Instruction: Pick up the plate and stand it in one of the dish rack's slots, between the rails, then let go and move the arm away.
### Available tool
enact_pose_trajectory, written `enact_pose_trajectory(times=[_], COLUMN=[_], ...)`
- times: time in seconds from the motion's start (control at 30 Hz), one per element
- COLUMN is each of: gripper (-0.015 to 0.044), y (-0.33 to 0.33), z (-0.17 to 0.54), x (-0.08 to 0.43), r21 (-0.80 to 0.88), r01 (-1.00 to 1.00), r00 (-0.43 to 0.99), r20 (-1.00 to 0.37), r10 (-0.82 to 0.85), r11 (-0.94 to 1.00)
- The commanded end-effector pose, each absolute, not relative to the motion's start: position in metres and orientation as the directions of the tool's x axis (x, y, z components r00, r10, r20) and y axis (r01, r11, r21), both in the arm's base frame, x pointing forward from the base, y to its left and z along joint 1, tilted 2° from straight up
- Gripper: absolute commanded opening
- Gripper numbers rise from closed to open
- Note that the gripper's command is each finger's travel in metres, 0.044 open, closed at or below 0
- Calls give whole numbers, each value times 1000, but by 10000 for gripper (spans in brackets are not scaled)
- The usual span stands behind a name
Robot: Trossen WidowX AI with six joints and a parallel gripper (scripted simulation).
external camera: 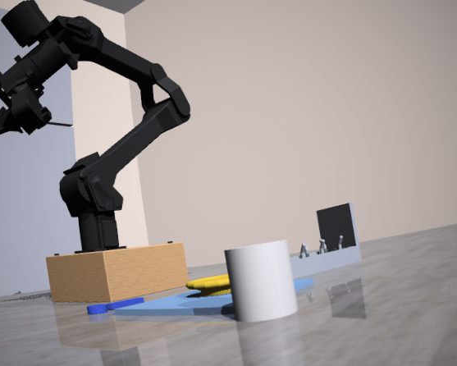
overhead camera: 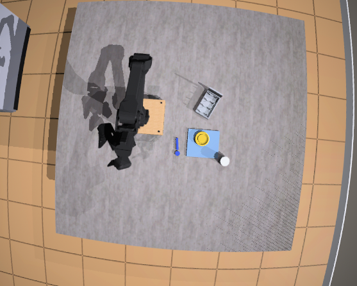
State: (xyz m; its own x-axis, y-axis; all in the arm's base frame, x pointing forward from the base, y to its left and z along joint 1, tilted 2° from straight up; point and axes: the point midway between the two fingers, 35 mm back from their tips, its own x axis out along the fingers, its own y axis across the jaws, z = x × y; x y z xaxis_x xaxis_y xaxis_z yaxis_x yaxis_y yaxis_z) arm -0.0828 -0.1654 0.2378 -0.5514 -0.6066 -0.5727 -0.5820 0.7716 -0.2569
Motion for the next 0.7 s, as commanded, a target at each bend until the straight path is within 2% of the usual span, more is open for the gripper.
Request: enact_pose_trajectory(times=[0.0, 0.33, 0.67], gripper=[400, 400, 400], y=[-189, -226, -223], z=[232, 201, 162], x=[-57, 28, 122], r21=[-357, -479, -466], r01=[-573, -504, -397], r00=[-445, -183, 12], r20=[-621, -754, -864], r10=[-645, -631, -503], r11=[738, 719, 791])
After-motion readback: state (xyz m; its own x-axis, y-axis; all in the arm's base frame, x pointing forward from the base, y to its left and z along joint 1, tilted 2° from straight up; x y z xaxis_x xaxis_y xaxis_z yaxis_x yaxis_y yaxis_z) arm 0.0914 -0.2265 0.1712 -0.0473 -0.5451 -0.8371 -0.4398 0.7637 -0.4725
